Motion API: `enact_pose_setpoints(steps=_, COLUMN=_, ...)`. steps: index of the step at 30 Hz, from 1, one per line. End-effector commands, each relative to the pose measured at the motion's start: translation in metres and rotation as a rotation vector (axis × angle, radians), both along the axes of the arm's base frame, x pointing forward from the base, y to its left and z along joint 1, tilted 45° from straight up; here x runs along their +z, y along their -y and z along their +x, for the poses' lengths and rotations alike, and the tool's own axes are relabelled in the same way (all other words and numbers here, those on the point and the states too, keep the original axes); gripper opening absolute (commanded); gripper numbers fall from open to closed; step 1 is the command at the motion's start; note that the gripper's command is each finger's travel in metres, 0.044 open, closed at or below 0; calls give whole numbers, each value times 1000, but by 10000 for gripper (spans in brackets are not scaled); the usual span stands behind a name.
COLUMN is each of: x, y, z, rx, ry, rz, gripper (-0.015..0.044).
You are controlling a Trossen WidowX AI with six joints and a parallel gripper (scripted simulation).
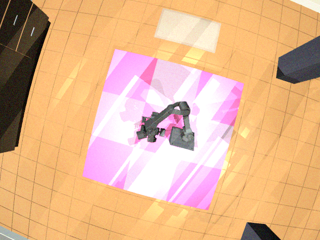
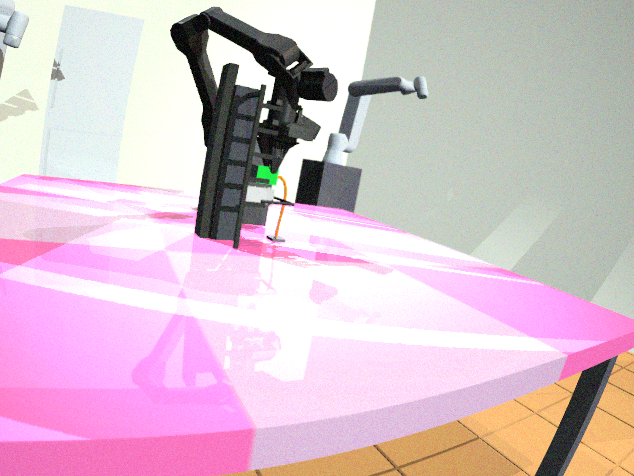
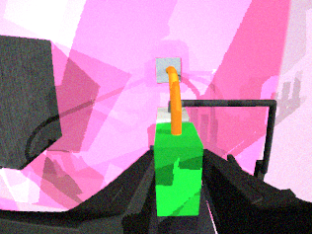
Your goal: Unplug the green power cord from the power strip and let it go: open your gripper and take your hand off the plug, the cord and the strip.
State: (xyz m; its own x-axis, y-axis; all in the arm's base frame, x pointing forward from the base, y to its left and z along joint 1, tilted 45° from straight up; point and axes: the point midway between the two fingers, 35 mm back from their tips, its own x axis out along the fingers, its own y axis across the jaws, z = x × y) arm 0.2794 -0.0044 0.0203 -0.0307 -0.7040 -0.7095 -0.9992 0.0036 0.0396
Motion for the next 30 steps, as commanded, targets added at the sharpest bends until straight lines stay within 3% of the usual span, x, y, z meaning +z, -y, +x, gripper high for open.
enact_pose_setpoints(steps=1, x=-7, y=-9, z=1, rx=4, ry=2, rz=13, gripper=0)
enact_pose_setpoints(steps=24, x=-30, y=-39, z=0, rx=6, ry=1, rz=15, gripper=0)
enact_pose_setpoints(steps=30, x=-26, y=-32, z=-1, rx=2, ry=-1, rz=11, gripper=158)
